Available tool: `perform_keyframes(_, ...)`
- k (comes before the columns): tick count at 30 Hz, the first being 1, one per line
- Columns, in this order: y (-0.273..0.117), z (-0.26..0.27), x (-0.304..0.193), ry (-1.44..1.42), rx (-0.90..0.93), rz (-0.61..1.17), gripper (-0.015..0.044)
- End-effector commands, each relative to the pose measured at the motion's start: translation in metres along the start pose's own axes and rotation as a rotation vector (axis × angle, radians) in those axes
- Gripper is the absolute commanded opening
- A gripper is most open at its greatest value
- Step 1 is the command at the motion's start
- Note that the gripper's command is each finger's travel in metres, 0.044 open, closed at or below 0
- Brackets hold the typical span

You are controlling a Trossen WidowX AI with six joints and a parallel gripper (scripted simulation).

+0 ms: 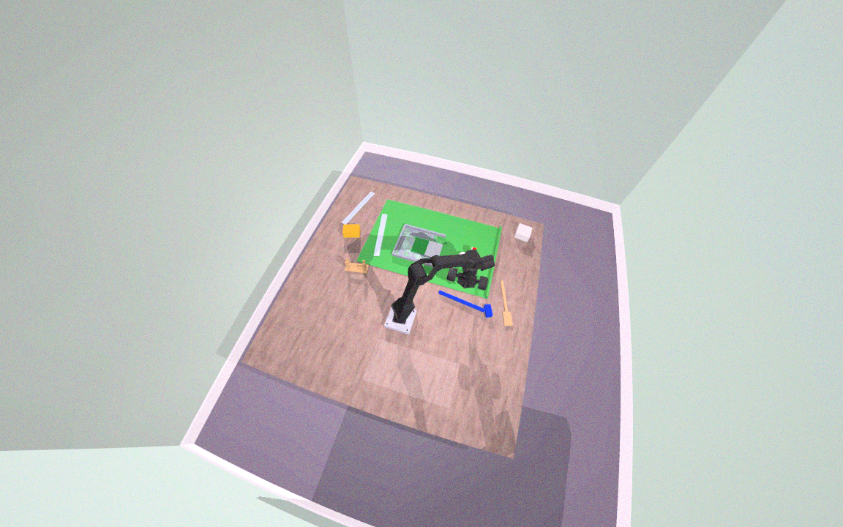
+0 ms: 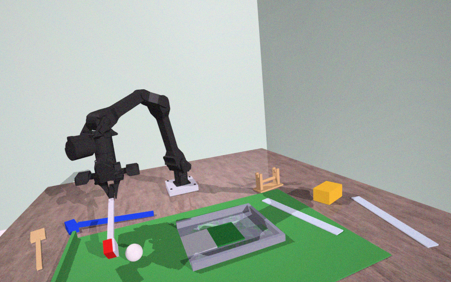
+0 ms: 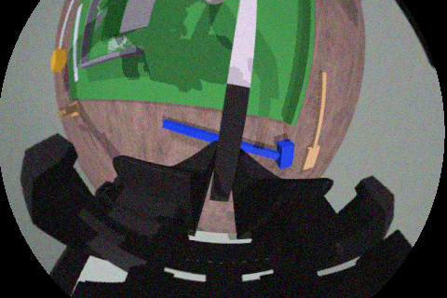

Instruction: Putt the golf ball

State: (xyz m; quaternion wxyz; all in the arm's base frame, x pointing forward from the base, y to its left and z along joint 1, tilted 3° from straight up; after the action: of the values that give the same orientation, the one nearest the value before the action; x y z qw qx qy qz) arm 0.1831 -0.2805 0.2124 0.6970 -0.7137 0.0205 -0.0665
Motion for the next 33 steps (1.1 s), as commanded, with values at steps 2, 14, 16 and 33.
perform_keyframes(2,0.008,0.000,0.001,0.004,0.005,-0.008,0.0000)
perform_keyframes(14,0.019,0.000,0.000,0.000,0.001,0.001,0.0000)
perform_keyframes(16,0.019,0.000,0.000,0.000,0.001,0.001,0.0000)
perform_keyframes(33,0.021,-0.029,0.001,0.003,0.002,-0.008,0.0000)
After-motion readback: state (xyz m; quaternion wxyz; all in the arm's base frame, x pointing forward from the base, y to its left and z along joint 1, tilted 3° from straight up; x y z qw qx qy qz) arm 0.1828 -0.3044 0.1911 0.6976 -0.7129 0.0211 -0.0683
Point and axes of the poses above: the point midway between the two fingers, 35 mm back from their tips, its own y axis out along the fingers, its own z axis across the jaws, x = y × z, the point moved 9 cm from there along -y, back along the fingers, and after that the axes turned 1 degree about y, right-handed, at the moved point
